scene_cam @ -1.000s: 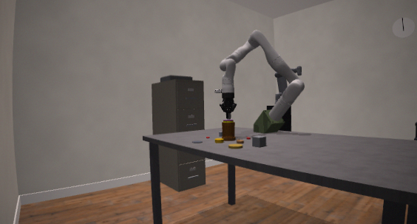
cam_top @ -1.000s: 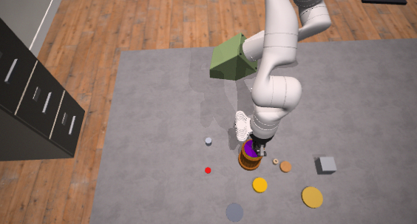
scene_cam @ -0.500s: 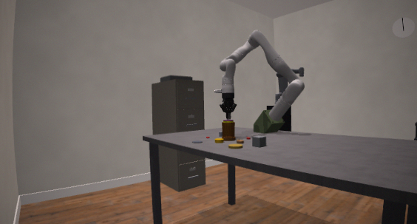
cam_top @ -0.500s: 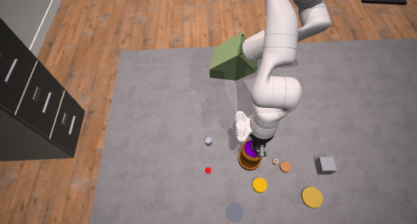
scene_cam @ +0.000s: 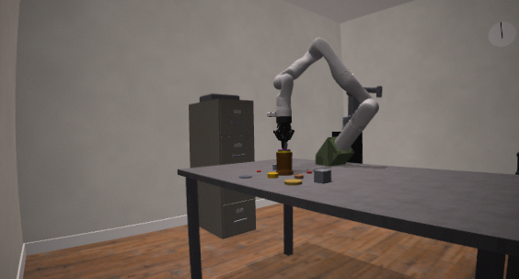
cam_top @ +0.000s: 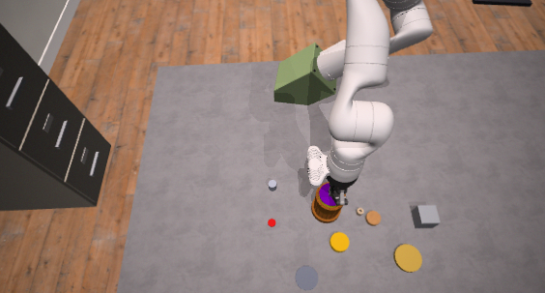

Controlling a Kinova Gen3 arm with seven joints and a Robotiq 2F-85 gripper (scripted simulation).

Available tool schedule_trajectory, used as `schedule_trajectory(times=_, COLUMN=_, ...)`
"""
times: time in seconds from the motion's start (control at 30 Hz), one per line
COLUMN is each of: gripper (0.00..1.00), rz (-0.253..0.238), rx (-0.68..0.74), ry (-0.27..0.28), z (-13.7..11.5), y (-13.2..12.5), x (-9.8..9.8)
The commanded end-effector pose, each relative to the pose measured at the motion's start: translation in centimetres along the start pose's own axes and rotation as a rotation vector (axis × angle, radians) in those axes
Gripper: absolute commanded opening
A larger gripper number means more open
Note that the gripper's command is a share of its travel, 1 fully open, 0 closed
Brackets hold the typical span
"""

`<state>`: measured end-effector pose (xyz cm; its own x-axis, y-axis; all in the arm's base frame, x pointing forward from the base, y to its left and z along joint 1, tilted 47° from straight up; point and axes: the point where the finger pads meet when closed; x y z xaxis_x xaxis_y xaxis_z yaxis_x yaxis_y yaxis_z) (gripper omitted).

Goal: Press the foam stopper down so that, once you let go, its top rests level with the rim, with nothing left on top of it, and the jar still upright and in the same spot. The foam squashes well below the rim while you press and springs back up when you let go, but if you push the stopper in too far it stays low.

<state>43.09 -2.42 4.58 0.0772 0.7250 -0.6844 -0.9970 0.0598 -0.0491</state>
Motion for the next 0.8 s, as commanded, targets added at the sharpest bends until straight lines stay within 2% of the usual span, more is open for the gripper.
schedule_trajectory(times=0.0, gripper=0.00, rz=0.001, rx=0.004, ry=0.001, z=-0.12, y=0.07, x=0.28)
schedule_trajectory(times=0.77, gripper=0.00, rz=0.001, rx=0.004, ry=0.001, z=-0.11, y=0.10, x=1.27)
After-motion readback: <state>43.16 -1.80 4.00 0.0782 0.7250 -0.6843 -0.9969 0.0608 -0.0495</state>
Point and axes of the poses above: the point where the finger pads meet when closed, its own x axis out along the fingers, its own y axis across the jaws, z = x × y, and after that the axes turned 8 degrees about x, right-handed
